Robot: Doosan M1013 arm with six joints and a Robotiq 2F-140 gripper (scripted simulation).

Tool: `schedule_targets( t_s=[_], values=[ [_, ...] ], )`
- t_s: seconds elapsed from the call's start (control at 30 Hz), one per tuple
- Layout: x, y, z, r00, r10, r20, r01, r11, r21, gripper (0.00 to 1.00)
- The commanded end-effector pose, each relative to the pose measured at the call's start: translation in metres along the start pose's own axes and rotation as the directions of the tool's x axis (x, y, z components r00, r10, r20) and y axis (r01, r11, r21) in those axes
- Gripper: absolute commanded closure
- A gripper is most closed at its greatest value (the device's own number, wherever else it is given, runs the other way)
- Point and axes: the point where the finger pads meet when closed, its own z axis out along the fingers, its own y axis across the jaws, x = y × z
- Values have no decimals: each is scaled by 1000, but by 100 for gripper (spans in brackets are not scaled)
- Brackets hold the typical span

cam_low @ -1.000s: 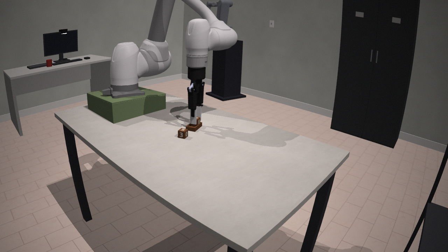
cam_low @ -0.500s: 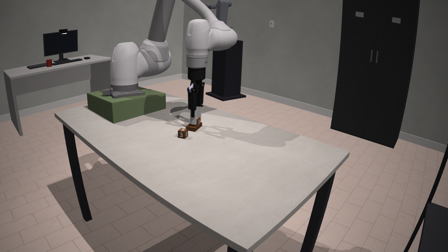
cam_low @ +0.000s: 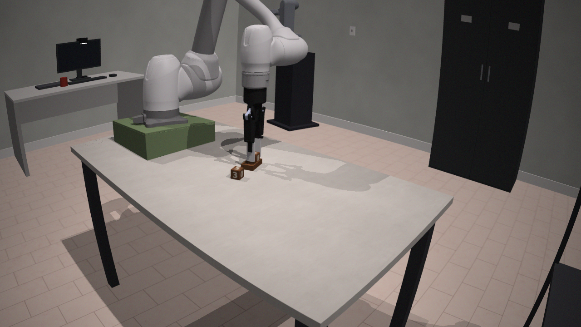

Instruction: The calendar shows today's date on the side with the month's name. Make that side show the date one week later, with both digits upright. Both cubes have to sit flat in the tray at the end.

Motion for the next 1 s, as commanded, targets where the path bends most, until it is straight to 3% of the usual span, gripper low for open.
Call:
schedule_targets(
  t_s=[0.0,0.27,0.3,0.97],
  values=[
    [0,0,0,1000,0,0,0,1000,0,64],
    [0,0,0,1000,0,0,0,1000,0,64],
    [0,0,0,1000,0,0,0,1000,0,75],
    [0,0,0,1000,0,0,0,1000,0,75]
  ],
)
